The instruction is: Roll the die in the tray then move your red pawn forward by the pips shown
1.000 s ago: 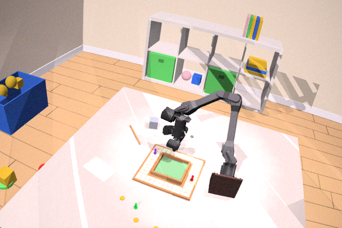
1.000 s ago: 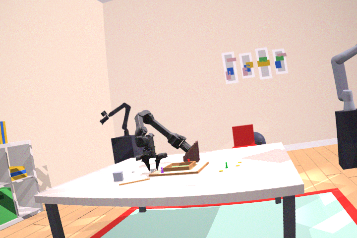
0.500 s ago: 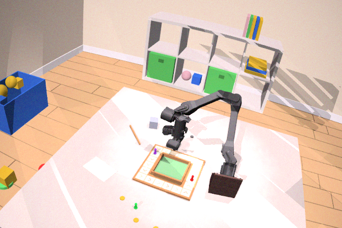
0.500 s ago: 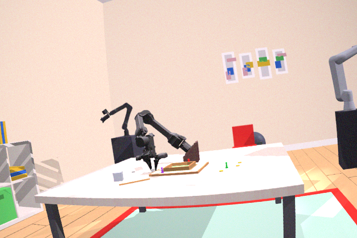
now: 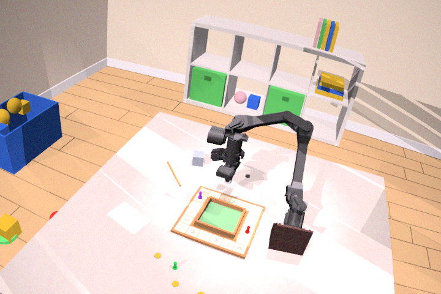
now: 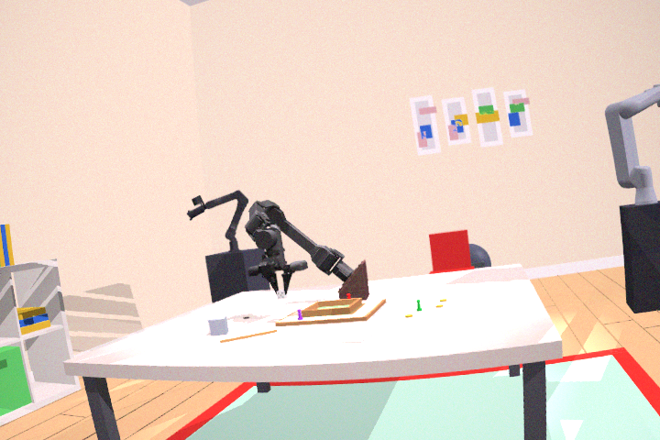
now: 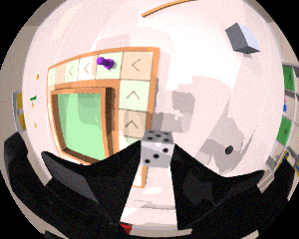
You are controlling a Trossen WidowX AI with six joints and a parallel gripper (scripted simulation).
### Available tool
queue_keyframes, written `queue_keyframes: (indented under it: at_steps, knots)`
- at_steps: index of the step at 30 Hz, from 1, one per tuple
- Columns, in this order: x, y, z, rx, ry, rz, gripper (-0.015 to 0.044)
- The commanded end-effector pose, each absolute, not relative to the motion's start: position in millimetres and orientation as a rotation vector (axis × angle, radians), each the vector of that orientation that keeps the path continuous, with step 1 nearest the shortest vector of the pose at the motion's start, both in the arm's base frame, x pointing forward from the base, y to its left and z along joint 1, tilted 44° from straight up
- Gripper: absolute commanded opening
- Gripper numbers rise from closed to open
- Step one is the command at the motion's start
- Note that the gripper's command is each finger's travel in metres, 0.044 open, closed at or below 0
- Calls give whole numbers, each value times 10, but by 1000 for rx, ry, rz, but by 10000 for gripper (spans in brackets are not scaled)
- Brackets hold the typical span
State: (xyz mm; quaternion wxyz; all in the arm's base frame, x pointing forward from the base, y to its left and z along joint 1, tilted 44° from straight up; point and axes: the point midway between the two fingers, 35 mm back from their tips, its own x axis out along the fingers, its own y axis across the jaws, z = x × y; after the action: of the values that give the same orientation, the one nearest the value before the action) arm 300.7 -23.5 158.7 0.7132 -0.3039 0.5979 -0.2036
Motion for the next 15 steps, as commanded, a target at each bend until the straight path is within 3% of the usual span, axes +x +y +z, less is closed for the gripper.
queue_keyframes:
  at_steps: [1, 15]
  knots:
    - [2919, -85, 1809, -674, 1310, -458, 0]
    - [2845, 131, 1830, -807, 1354, -357, 0]
